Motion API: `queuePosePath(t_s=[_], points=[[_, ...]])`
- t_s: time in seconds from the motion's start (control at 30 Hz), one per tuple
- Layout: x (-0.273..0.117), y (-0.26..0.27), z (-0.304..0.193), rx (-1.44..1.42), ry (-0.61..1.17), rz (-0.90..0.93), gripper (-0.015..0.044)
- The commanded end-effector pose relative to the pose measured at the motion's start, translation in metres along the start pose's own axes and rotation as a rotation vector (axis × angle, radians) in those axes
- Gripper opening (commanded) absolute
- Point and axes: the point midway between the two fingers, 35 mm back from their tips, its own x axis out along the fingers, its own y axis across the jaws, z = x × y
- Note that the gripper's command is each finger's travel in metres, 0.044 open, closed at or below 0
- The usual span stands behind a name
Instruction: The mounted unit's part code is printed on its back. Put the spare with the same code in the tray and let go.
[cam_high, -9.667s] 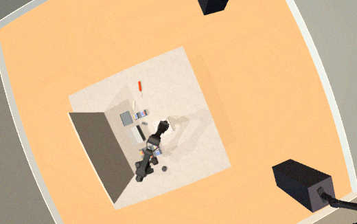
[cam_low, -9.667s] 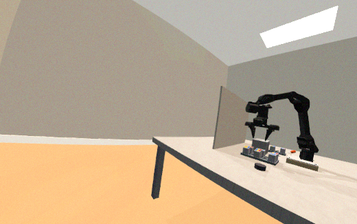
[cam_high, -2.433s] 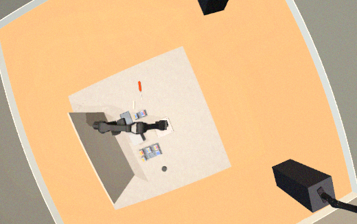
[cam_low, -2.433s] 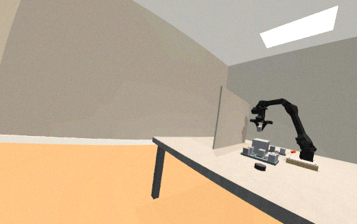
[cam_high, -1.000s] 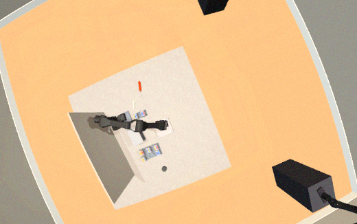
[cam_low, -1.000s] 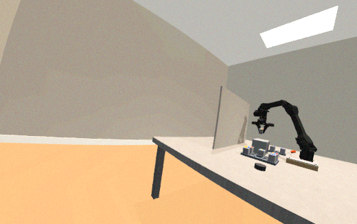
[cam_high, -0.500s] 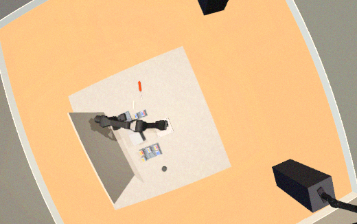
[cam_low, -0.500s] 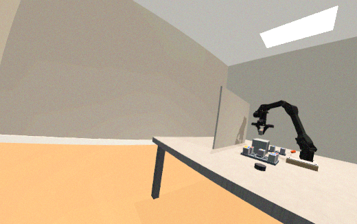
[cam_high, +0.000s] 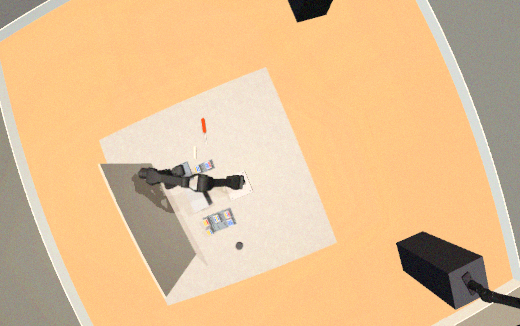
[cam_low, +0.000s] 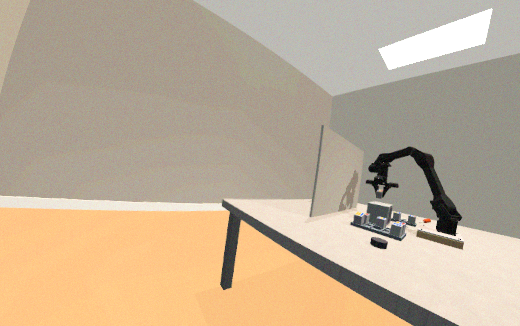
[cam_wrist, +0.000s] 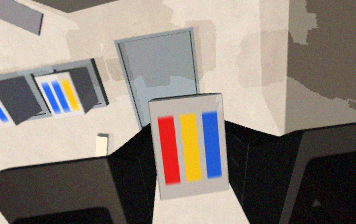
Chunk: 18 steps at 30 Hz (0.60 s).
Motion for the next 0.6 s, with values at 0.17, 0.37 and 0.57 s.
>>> queuePosePath(t_s=[0.17,0.37,0.57], points=[[0.008,0.0,0.0,-0.006,0.0,0.001,0.0],[0.012,-0.001,0.0,-0.006,0.0,0.001,0.0],[0.016,-0.001,0.0,-0.006,0.0,0.001,0.0]])
